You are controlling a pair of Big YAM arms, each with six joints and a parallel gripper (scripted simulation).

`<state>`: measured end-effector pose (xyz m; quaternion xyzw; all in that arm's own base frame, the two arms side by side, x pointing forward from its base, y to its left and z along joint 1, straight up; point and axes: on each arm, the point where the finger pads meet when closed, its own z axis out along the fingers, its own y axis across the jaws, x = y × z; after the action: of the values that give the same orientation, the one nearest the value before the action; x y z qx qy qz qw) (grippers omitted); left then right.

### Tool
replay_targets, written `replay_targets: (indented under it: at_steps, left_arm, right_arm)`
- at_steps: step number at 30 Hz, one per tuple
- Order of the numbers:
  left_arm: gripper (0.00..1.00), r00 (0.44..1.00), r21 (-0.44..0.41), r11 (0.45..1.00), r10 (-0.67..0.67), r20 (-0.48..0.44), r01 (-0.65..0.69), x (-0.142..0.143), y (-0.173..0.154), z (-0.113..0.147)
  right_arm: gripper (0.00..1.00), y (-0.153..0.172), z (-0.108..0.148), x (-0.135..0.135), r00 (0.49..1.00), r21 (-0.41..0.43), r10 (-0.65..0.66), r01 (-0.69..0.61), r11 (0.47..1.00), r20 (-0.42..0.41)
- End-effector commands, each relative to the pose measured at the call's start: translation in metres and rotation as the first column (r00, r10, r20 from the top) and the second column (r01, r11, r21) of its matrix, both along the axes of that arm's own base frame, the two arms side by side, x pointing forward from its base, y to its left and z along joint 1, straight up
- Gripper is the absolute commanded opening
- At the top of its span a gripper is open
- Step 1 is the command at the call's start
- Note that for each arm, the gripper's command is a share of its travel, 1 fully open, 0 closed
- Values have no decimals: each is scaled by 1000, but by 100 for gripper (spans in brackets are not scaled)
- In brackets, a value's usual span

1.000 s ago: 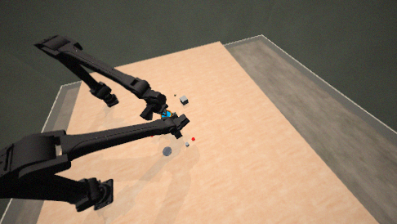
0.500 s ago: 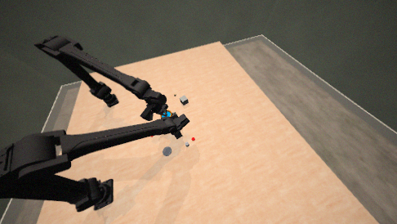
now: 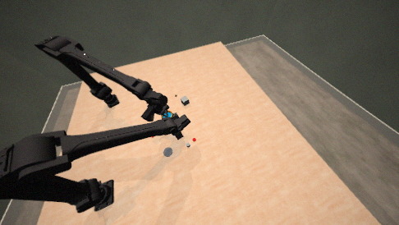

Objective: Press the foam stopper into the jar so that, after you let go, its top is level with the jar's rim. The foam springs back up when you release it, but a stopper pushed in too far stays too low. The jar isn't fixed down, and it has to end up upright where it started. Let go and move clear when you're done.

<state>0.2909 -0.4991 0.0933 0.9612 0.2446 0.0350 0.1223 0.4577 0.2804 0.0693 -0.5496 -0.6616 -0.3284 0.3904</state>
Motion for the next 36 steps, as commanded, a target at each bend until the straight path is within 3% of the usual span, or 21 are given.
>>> replay_targets:
  at_steps: [1, 4, 10, 11, 13, 16, 17, 23, 26, 28, 36]
  left_arm:
    - [0, 1000, 61, 998, 1, -32, 1, 0, 10, -28]
    - [0, 1000, 22, 1000, 1, -8, 0, 9, -6, -4]
    - [0, 1000, 48, 999, 1, -24, 0, 3, 4, -9]
    - [0, 1000, 11, 1000, 1, -2, -1, 11, -10, 11]
    - [0, 1000, 30, 1000, 1, -13, 0, 7, -3, 6]
    - [0, 1000, 17, 1000, 1, -5, -1, 7, -3, 20]
    - [0, 1000, -26, 1000, 1, 20, 0, 11, -9, 48]
    - [0, 1000, -34, 999, 1, 25, 0, 11, -10, 64]
    - [0, 1000, -18, 1000, 2, 14, -1, 9, -10, 55]
    - [0, 1000, -37, 999, 1, 26, 0, 11, -10, 71]
    - [0, 1000, -46, 999, 2, 31, 0, 11, -10, 89]
  right_arm:
    - [64, -5, 16, 8, 1000, 2, -27, 27, 1000, -10]
    - [64, -5, 16, 8, 1000, 2, -27, 27, 1000, -10]
    - [64, -5, 16, 8, 1000, 2, -27, 27, 1000, -10]
    - [64, -5, 16, 8, 1000, 2, -27, 27, 1000, -10]
    - [64, -5, 16, 8, 1000, 2, -27, 27, 1000, -10]
    - [64, -5, 16, 8, 1000, 2, -27, 27, 1000, -10]
    - [64, -5, 16, 8, 1000, 2, -27, 27, 1000, -10]
    - [64, -5, 16, 8, 1000, 2, -27, 27, 1000, -10]
    - [64, -5, 16, 8, 1000, 2, -27, 27, 1000, -10]
    - [64, -5, 16, 8, 1000, 2, -27, 27, 1000, -10]
    - [64, -5, 16, 8, 1000, 2, -27, 27, 1000, -10]
